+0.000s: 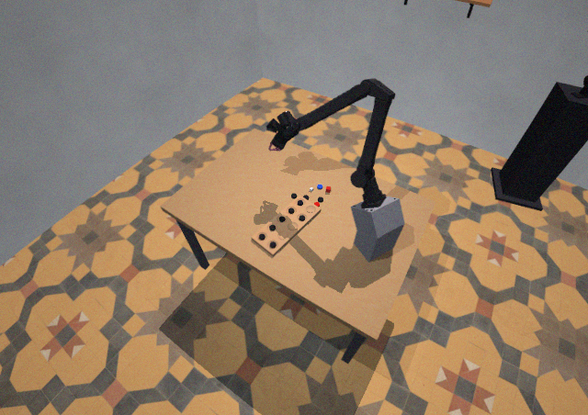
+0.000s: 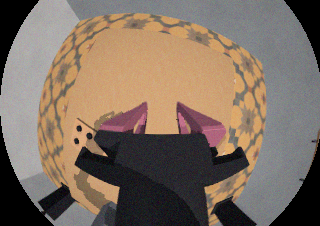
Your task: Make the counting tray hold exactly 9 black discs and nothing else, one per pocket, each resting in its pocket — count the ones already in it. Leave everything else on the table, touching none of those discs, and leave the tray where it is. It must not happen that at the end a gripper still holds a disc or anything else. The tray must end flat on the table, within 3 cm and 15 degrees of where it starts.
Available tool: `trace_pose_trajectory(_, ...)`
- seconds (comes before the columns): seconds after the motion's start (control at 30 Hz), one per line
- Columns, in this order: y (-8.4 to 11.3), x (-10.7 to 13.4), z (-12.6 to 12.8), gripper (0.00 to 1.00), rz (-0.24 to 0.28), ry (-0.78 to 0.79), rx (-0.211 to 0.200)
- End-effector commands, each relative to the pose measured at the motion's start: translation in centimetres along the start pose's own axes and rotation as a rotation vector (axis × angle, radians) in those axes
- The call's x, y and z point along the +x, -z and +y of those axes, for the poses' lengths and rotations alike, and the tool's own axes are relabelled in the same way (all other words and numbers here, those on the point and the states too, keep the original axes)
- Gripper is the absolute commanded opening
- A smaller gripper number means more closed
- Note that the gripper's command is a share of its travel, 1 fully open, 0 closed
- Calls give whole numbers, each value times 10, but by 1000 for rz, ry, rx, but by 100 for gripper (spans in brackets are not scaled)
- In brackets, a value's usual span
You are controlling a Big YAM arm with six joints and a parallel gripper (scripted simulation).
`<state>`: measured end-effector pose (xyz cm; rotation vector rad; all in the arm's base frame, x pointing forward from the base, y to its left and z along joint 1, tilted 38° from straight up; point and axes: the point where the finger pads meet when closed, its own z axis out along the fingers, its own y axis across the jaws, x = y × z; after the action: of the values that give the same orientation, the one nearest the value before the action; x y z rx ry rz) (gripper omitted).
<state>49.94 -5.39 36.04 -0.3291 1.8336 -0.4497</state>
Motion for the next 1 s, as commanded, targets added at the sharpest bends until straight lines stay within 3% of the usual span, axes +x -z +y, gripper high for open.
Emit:
trace_pose_trajectory(0.0, 4, -8, 2, 44, -15, 52, -5)
trace_pose_trajectory(0.03, 4, -8, 2, 44, -15, 52, -5)
trace_pose_trajectory(0.07, 7, -34, -11, 44, -58, 49, 17)
trace_pose_trajectory(0.17, 7, -34, -11, 44, -58, 49, 17)
trace_pose_trajectory(0.2, 5, 20, -4, 44, 46, 134, 9)
trace_pose_trajectory(0.37, 3, 17, 6, 44, 40, 140, -12)
trace_pose_trajectory(0.4, 5, 44, -1, 44, 98, 220, 0)
trace_pose_trajectory(0.6, 4, 44, 2, 44, 98, 221, -7)
trace_pose_trajectory(0.63, 4, 15, -1, 44, 42, 225, 5)
trace_pose_trajectory(0.83, 4, 17, -8, 44, 47, 221, 16)
trace_pose_trajectory(0.87, 7, 67, 2, 44, 147, 305, -13)
trace_pose_trajectory(0.97, 6, 68, 3, 44, 149, 305, -17)
